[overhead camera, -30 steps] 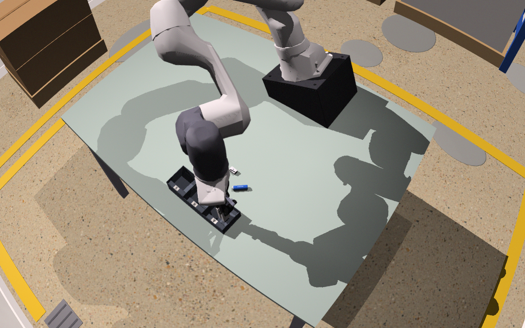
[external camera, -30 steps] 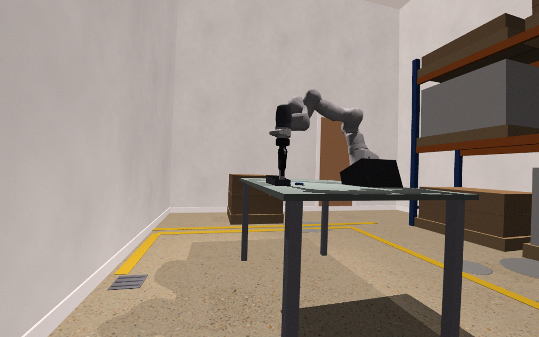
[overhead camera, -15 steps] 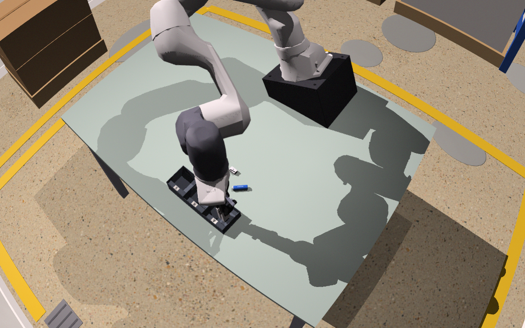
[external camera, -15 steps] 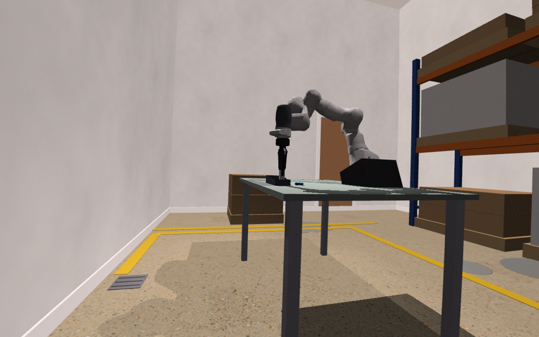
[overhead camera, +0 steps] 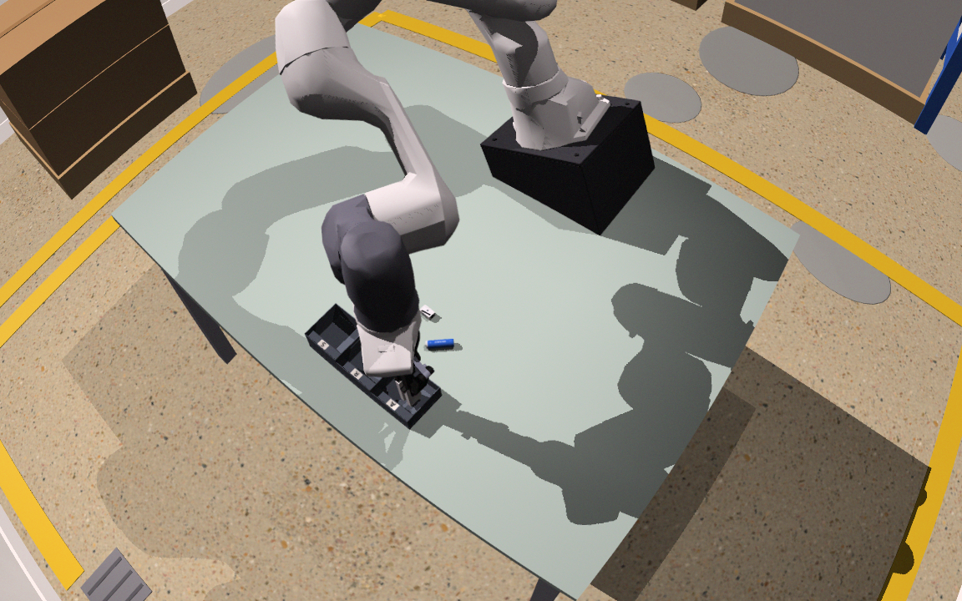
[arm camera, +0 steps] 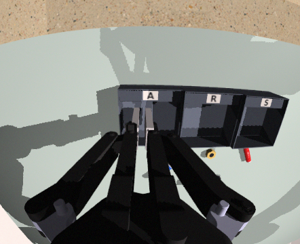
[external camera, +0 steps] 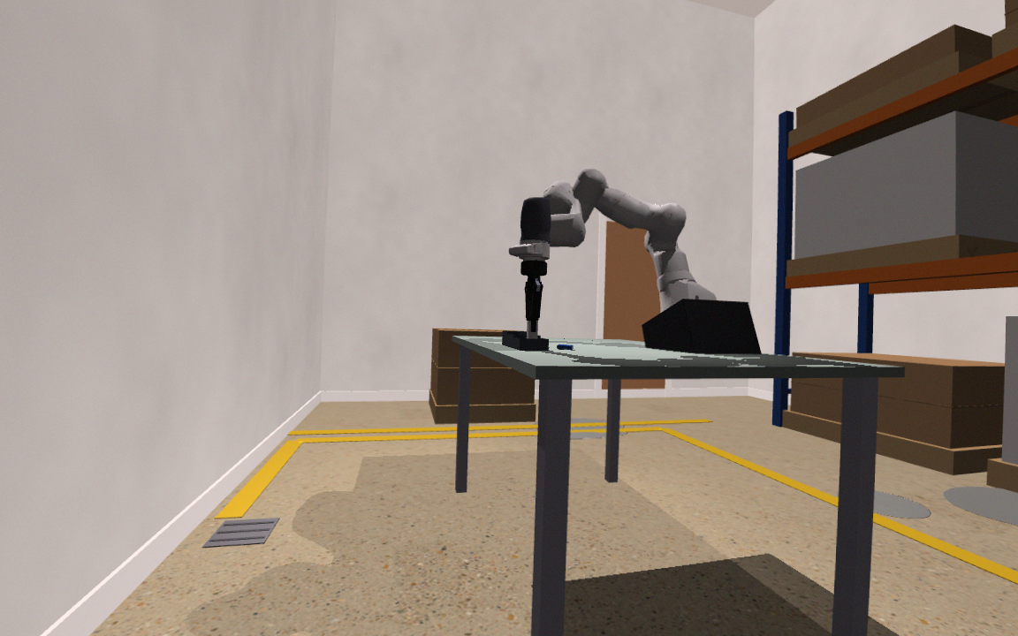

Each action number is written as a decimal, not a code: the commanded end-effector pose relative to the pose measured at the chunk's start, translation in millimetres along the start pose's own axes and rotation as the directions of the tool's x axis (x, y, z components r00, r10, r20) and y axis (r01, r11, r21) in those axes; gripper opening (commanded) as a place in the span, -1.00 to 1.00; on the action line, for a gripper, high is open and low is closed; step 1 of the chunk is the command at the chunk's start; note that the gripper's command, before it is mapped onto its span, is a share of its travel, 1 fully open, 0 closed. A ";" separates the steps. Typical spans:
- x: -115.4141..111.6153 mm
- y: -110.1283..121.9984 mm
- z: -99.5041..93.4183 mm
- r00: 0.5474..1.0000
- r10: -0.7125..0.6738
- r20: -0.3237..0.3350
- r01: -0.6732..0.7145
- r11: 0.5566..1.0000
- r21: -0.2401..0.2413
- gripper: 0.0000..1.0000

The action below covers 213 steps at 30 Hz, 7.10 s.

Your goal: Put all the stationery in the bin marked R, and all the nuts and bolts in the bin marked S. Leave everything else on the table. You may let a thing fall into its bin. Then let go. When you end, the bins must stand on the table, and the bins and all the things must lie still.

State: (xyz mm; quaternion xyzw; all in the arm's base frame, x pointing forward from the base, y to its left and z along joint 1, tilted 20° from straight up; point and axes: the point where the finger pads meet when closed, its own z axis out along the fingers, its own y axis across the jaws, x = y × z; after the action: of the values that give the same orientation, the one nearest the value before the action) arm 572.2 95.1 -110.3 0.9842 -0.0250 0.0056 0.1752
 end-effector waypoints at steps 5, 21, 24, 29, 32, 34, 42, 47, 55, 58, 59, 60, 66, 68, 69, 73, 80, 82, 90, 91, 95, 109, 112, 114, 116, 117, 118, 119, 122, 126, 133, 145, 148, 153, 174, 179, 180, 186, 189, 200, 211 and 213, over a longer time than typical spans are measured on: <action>1.6 -0.4 -0.1 1.000 0.005 -0.004 -0.005 1.000 0.000 -0.89; 1.6 -0.4 -18.8 1.000 0.005 -0.004 -0.005 1.000 0.000 -0.89; 1.5 -0.4 -22.8 1.000 0.005 -0.004 -0.005 1.000 0.000 -0.89; 1.5 -0.4 -32.1 1.000 0.005 -0.004 -0.005 1.000 0.000 -0.89; 1.4 -0.4 -44.1 1.000 0.005 -0.004 -0.005 1.000 0.000 -0.89; 1.4 -0.4 -52.1 1.000 0.005 -0.004 -0.005 1.000 0.000 -0.89; 1.4 -0.4 -59.5 1.000 0.005 -0.004 -0.005 1.000 0.000 -0.89; 1.4 -0.4 -59.5 1.000 0.005 -0.004 -0.005 1.000 0.000 -0.89; 1.4 -0.4 -59.5 1.000 0.005 -0.004 -0.005 1.000 0.000 -0.89; 1.4 -0.4 -59.5 1.000 0.005 -0.004 -0.005 1.000 0.000 -0.89; 1.3 -0.4 -67.9 1.000 0.005 -0.004 -0.005 1.000 0.000 -0.89; 1.3 -0.4 -76.2 1.000 0.005 -0.004 -0.005 1.000 0.000 -0.89; 1.1 -0.4 -126.2 1.000 0.005 -0.004 -0.005 1.000 0.000 -0.89; 1.0 -0.4 -142.9 1.000 0.005 -0.004 -0.005 1.000 0.000 -0.89; 1.0 -0.4 -151.2 1.000 0.005 -0.004 -0.005 1.000 0.000 -0.89; 0.9 -0.4 -167.9 1.000 0.005 -0.004 -0.005 1.000 0.000 -0.89; 0.9 -0.4 -170.2 1.000 0.005 -0.004 -0.005 1.000 0.000 -0.89; 0.9 -0.4 -170.2 1.000 0.005 -0.004 -0.005 1.000 0.000 -0.89; 0.9 -0.4 -170.2 1.000 0.005 -0.004 -0.005 1.000 0.000 -0.89; -3.9 5.1 -166.2 0.999 -0.045 -0.004 0.045 0.999 0.000 -0.63; -23.2 27.1 -150.2 0.982 -0.191 -0.003 0.191 0.982 -0.003 -0.63; -81.1 93.0 -102.2 0.921 -0.388 0.043 0.390 0.920 -0.035 -0.63; -95.6 109.4 -90.2 0.900 -0.432 0.052 0.434 0.900 -0.041 -0.63; -105.2 120.4 -82.2 0.886 -0.459 0.060 0.462 0.886 -0.045 -0.63; -114.9 131.4 -74.2 0.872 -0.485 0.070 0.489 0.871 -0.049 -0.63; -119.7 136.9 -70.2 0.864 -0.498 0.075 0.502 0.863 -0.050 -0.63; -124.5 142.4 -66.2 0.856 -0.510 0.079 0.515 0.856 -0.051 -0.63; -129.4 147.9 -62.2 0.848 -0.523 0.082 0.527 0.848 -0.052 -0.63; -139.0 158.9 -54.2 0.832 -0.547 0.089 0.553 0.832 -0.053 -0.63; -140.1 161.0 -52.8 0.793 -0.602 0.096 0.608 0.792 -0.050 -0.63; -138.7 159.7 -52.9 0.724 -0.686 0.075 0.690 0.723 -0.043 -0.63; -138.8 158.9 -52.9 0.593 -0.804 0.043 0.805 0.593 -0.031 -0.63; -139.0 158.7 -52.9 0.559 -0.829 0.035 0.829 0.558 -0.028 -0.63; -139.5 158.3 -52.8 0.499 -0.866 0.023 0.866 0.499 -0.022 -0.63; -141.0 159.4 -52.8 0.328 -0.945 -0.001 0.945 0.328 -0.004 -0.63; -141.3 160.2 -52.8 0.328 -0.945 -0.001 0.945 0.328 -0.004 -0.63; -141.4 160.3 -52.8 0.328 -0.945 -0.001 0.945 0.328 -0.004 -0.63; -141.8 160.6 -52.8 0.328 -0.945 -0.001 0.945 0.328 -0.004 -0.63; -141.9 160.6 -52.8 0.328 -0.945 -0.001 0.945 0.328 -0.004 -0.63; -142.1 160.7 -52.8 0.328 -0.945 -0.001 0.945 0.328 -0.004 -0.63; -141.6 160.7 -36.8 0.328 -0.945 -0.001 0.945 0.328 -0.004 -0.63; -141.1 160.8 -28.8 0.328 -0.945 -0.001 0.945 0.328 -0.004 -0.63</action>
State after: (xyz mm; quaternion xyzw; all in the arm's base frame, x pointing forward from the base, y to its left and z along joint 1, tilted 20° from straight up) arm 420.2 -35.5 -22.4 0.8150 0.5528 -0.0979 0.1437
